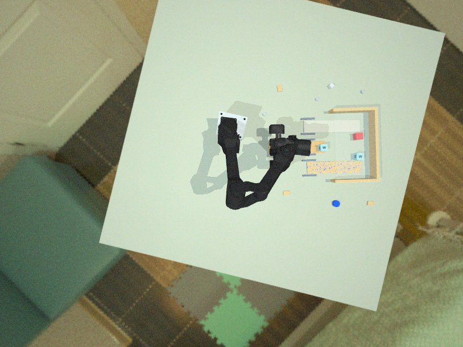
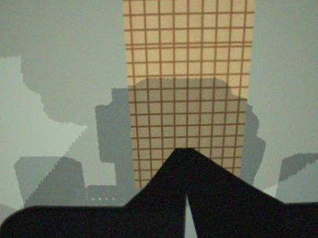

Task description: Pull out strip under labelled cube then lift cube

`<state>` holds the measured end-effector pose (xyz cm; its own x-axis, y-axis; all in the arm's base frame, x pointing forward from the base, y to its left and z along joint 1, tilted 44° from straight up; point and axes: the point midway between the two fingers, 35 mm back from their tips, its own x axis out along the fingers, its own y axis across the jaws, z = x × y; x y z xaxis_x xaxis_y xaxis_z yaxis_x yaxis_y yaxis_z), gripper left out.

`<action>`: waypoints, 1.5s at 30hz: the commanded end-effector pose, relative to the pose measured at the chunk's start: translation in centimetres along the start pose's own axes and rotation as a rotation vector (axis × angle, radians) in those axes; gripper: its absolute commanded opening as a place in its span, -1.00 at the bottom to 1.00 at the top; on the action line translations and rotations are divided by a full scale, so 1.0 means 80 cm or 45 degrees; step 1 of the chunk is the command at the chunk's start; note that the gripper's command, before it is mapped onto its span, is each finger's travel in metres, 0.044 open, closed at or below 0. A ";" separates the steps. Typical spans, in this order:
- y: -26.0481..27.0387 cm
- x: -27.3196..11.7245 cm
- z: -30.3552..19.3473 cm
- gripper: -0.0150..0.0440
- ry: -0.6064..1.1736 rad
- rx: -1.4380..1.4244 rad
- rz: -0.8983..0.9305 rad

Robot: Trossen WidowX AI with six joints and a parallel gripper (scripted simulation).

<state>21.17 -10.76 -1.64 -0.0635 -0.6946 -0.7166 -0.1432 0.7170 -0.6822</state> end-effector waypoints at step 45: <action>-0.012 -0.059 0.172 1.00 -0.008 -0.036 0.001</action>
<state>33.96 -7.57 0.46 -0.0568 -0.6971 -0.7148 -0.1716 0.7121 -0.6808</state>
